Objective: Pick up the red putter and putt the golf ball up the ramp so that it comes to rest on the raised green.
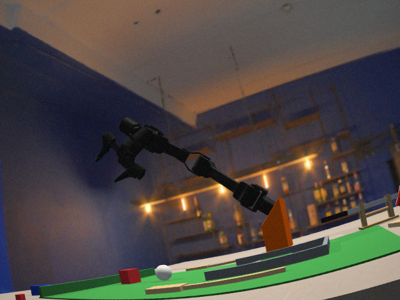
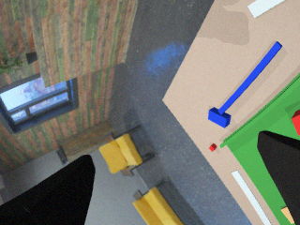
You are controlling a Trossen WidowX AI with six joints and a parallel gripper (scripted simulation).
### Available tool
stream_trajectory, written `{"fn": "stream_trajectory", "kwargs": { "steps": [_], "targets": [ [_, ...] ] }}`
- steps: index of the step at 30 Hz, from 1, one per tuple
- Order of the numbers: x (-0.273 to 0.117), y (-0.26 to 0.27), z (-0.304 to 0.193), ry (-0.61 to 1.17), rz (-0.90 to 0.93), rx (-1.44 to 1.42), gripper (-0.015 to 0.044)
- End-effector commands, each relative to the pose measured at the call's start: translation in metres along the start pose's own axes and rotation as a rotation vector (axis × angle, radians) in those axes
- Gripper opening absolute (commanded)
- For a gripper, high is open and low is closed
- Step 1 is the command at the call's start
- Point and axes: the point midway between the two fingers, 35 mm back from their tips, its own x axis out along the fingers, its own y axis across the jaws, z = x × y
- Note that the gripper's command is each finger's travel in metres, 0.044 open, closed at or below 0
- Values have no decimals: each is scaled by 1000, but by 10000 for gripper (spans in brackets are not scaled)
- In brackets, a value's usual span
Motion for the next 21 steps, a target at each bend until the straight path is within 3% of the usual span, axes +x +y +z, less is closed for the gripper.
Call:
{"fn": "stream_trajectory", "kwargs": {
  "steps": [1,10,21],
  "targets": [
    [4,-25,-66,144,-26,-271,440],
    [-13,-87,-177,432,-21,-780,440],
    [-80,-202,-303,835,131,-1578,440]
  ]
}}
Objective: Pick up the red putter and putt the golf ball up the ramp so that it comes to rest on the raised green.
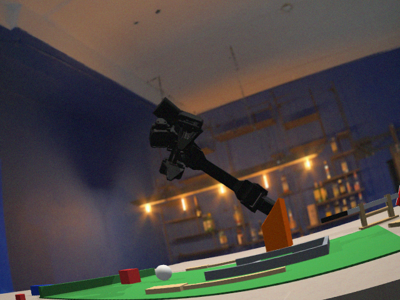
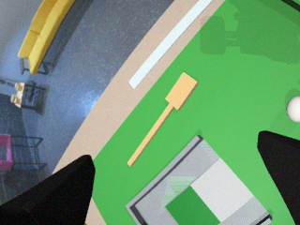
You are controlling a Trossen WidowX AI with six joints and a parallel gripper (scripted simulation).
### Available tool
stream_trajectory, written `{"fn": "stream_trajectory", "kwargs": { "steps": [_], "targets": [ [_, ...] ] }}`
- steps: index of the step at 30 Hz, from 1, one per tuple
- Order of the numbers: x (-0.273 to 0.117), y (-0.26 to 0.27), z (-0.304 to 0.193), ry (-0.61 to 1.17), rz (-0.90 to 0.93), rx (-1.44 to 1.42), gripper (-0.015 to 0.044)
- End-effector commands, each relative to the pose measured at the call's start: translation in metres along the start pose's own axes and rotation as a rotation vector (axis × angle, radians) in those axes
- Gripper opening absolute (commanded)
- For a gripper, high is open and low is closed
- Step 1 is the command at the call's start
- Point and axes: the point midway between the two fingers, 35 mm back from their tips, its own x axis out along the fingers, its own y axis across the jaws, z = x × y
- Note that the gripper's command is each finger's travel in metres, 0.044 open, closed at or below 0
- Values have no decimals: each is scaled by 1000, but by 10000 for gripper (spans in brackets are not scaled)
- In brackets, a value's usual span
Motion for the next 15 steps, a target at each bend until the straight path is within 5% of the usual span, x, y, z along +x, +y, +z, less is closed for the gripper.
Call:
{"fn": "stream_trajectory", "kwargs": {
  "steps": [1,15],
  "targets": [
    [13,35,-65,133,58,-332,440],
    [3,77,-300,537,393,-1514,440]
  ]
}}
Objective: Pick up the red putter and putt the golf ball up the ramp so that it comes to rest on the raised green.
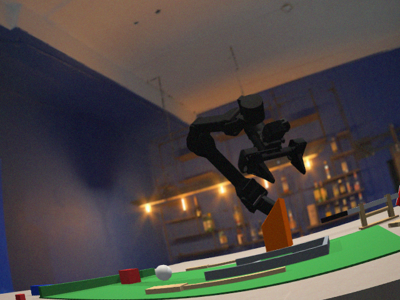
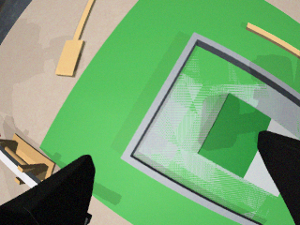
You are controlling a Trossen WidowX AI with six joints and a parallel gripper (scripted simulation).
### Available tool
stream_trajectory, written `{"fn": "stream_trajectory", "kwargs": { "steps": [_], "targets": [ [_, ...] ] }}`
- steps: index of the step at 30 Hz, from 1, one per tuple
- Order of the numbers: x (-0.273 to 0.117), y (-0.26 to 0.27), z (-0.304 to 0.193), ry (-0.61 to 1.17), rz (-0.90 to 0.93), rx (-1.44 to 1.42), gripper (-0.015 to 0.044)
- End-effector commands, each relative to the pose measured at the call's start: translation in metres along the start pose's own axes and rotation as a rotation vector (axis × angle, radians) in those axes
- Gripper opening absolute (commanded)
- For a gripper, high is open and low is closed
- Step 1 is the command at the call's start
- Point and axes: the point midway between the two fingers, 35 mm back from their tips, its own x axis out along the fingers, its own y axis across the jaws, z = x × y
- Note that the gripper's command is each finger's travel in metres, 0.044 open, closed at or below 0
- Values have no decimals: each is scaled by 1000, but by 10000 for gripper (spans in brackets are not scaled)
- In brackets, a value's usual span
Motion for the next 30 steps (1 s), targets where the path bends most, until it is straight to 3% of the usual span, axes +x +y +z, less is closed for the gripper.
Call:
{"fn": "stream_trajectory", "kwargs": {
  "steps": [1,8,30],
  "targets": [
    [25,63,-27,108,114,-357,440],
    [51,141,-96,270,345,-972,440],
    [82,145,-111,275,351,-988,440]
  ]
}}
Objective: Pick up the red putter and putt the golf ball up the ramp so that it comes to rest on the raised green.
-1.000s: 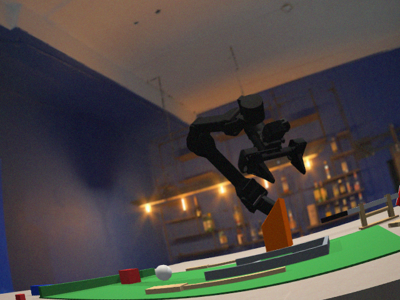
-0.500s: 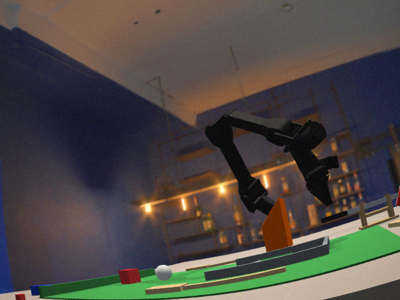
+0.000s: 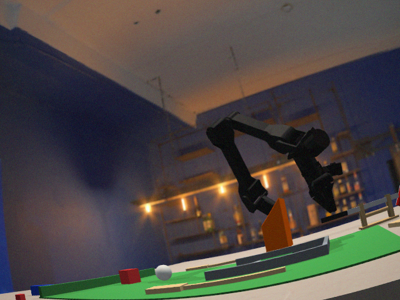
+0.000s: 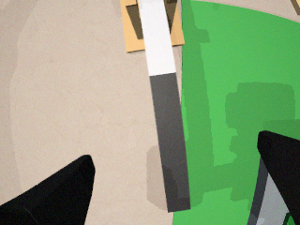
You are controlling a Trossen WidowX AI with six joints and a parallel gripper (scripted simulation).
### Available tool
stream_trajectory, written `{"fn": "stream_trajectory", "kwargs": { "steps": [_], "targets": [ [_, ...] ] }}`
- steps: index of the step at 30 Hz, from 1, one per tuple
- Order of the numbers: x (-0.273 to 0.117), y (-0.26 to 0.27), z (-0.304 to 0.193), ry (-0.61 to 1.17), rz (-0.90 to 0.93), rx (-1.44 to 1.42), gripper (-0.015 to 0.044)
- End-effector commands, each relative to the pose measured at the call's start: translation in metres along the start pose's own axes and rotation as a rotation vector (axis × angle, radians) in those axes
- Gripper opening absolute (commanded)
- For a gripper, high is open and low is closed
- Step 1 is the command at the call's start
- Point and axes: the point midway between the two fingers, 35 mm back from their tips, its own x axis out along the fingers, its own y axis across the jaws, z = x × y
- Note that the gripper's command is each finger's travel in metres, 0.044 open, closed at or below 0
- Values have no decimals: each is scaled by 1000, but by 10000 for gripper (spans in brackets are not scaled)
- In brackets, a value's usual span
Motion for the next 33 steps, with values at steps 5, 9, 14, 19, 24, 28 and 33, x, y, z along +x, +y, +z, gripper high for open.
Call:
{"fn": "stream_trajectory", "kwargs": {
  "steps": [5,9,14,19,24,28,33],
  "targets": [
    [24,2,-8,10,5,-6,440],
    [24,2,-8,10,5,-6,440],
    [30,2,-10,11,5,-6,440],
    [38,2,-12,11,5,-6,440],
    [45,2,-14,12,5,-6,440],
    [46,2,-15,12,5,-6,440],
    [44,0,-13,4,2,2,361]
  ]
}}
